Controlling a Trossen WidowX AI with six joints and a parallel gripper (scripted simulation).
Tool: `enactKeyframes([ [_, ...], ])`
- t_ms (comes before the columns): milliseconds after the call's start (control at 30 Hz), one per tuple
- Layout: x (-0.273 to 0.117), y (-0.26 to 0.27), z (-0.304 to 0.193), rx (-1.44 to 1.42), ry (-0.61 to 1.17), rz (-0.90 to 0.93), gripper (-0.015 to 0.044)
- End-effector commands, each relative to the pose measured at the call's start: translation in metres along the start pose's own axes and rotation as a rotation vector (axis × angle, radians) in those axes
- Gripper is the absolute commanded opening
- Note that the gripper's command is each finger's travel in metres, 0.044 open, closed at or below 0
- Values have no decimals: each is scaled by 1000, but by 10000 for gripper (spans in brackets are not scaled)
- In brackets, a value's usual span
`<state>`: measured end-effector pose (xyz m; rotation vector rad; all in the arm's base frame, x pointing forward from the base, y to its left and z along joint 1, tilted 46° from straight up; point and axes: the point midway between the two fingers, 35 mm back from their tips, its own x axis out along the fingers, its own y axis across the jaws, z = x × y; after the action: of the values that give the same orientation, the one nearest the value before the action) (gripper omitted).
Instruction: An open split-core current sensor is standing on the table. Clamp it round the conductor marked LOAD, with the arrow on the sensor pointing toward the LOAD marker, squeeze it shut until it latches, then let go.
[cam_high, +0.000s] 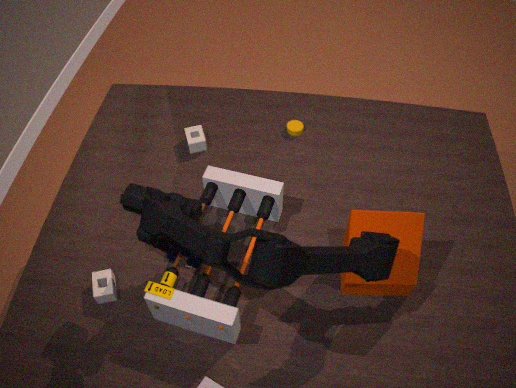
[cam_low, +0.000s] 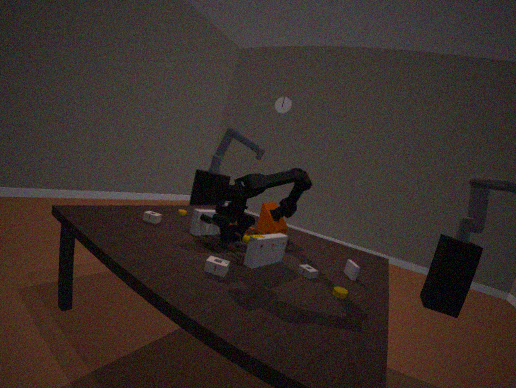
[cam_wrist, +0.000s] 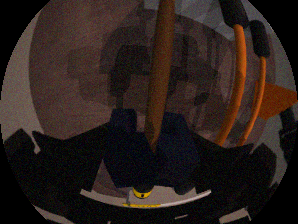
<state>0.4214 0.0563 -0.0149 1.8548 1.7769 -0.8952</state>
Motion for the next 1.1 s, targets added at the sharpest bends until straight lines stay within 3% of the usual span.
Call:
enactKeyframes([
  [0, -1, 0, 0, 1, 0, 0, 0],
  [1067, -18, 0, 0, 8, 4, -1, 0],
])
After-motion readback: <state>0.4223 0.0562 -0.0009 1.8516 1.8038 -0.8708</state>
